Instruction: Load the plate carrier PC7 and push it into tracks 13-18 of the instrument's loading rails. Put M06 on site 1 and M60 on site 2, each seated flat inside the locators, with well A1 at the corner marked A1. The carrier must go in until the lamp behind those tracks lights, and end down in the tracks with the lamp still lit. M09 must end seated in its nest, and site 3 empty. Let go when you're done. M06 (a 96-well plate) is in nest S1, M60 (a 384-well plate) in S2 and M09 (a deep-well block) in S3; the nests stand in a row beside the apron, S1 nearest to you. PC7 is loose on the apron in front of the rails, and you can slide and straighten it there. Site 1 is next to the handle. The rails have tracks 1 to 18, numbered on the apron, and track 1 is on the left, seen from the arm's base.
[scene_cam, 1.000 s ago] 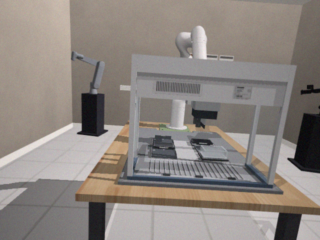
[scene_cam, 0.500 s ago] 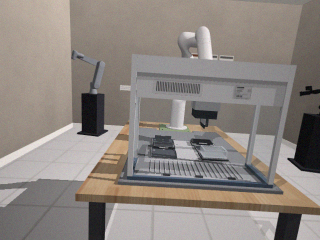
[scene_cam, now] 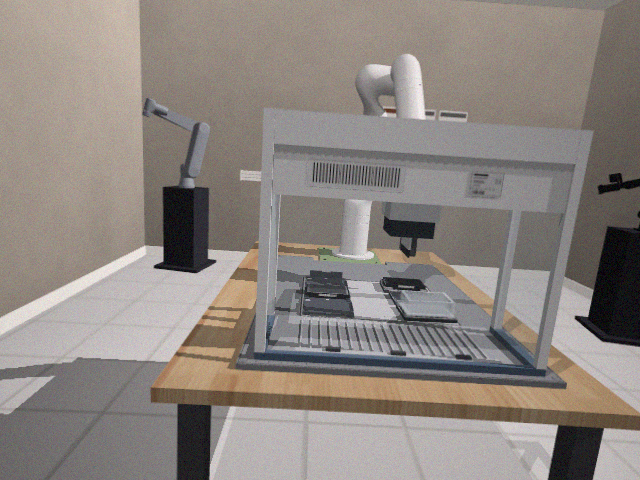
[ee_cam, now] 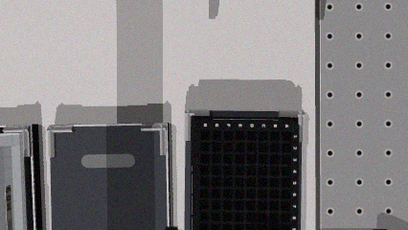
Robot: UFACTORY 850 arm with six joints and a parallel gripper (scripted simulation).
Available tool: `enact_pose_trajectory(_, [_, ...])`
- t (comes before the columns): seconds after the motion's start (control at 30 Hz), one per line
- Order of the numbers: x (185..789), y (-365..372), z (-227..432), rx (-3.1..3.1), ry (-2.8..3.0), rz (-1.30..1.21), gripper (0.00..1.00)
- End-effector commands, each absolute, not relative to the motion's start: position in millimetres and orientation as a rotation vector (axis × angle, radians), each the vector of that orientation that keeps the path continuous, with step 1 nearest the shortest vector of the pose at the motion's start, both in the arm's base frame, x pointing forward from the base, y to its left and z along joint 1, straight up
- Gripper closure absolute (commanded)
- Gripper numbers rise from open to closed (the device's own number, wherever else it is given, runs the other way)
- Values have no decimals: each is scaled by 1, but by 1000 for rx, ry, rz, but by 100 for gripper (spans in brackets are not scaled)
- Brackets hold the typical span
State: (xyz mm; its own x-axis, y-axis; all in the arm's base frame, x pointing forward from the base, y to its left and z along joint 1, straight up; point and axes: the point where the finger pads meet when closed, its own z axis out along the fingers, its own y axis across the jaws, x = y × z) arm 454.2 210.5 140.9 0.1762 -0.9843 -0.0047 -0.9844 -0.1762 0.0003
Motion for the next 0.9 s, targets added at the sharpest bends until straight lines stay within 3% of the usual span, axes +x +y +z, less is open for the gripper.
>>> enact_pose_trajectory(0.0, [455, 211, 137, -2405, 2013, 4, 0])
enact_pose_trajectory(0.87, [455, 211, 97, -2405, 2013, 4, 0])
